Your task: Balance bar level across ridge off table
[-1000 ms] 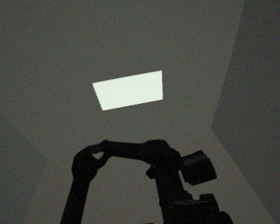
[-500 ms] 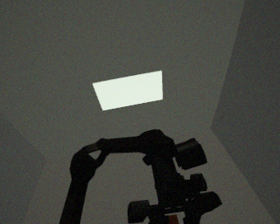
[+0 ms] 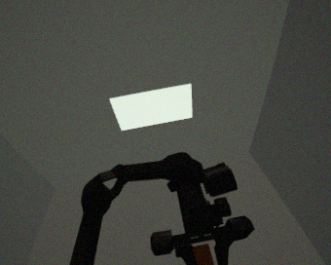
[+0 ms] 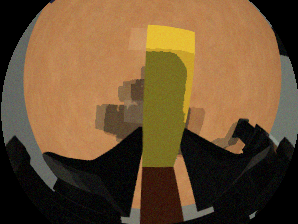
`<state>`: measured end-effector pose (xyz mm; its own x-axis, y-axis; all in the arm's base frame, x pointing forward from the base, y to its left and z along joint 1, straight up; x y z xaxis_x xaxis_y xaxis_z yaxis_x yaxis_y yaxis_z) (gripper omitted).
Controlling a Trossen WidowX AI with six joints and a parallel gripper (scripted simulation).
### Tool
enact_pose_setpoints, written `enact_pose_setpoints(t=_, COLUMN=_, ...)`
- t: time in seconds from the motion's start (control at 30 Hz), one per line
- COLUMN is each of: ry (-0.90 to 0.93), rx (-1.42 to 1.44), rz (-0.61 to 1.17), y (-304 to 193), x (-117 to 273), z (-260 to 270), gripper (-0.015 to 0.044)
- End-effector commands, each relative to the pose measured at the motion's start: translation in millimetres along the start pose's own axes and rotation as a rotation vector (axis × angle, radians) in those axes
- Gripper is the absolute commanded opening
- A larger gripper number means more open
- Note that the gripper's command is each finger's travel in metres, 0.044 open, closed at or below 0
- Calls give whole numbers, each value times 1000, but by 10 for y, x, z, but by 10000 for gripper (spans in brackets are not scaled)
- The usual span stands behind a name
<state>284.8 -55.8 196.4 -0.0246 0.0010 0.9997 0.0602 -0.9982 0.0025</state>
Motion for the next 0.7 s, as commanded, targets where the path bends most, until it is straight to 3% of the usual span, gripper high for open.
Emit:
enact_pose_setpoints(t=0.0, ry=5, rx=-123, rz=-3, y=-151, x=26, z=-24, gripper=0)
enact_pose_setpoints(t=0.67, ry=0, rx=-773, rz=5, y=-883, x=35, z=-263, gripper=0)
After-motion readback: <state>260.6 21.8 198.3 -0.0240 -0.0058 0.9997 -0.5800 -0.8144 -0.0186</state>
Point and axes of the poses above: the point midway between the two fingers, 35 mm back from their tips, its own x axis back along the fingers, its own z axis across the jaws, y = z × x, the point moved 4 cm from there along x, back along the fingers
